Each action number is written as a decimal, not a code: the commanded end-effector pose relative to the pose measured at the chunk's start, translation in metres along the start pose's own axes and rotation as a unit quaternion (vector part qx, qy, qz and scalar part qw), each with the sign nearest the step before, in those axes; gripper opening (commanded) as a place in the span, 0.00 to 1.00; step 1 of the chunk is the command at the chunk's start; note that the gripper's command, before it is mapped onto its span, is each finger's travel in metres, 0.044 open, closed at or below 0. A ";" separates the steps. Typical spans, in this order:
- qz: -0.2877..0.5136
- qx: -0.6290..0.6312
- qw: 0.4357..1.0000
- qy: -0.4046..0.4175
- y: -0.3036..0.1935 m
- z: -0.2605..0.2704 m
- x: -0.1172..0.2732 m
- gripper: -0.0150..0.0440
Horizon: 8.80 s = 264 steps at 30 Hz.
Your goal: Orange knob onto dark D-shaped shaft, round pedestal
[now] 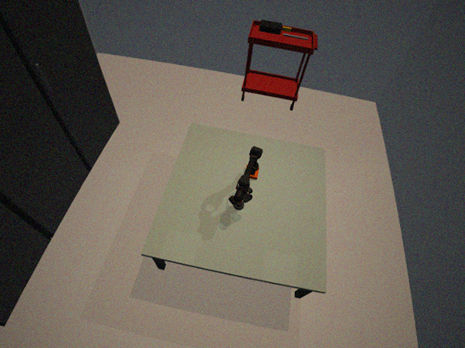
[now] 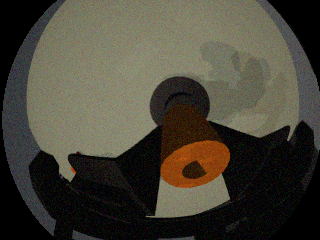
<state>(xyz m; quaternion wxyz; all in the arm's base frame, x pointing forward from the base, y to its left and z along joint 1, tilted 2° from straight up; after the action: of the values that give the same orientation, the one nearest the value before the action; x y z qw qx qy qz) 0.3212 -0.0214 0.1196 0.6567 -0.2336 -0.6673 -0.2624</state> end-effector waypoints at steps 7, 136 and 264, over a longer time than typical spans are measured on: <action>-0.001 0.087 0.996 -0.001 0.000 0.001 0.004 0.25; -0.001 0.312 0.950 -0.001 0.004 -0.005 0.000 0.25; -0.001 0.514 0.858 -0.001 0.002 -0.002 0.004 0.25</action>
<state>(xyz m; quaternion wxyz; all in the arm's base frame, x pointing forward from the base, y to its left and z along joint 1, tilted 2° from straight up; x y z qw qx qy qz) 0.3253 -0.0217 0.1210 0.6854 0.1285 -0.7084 0.1086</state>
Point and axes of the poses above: the point midway between the two fingers, 35 mm back from their tips, its own x axis back along the fingers, its own z axis across the jaws, y = z × x, the point moved 4 cm from there along x, back along the fingers, and after that the axes turned 7 degrees about -x, right-handed, at the moved point
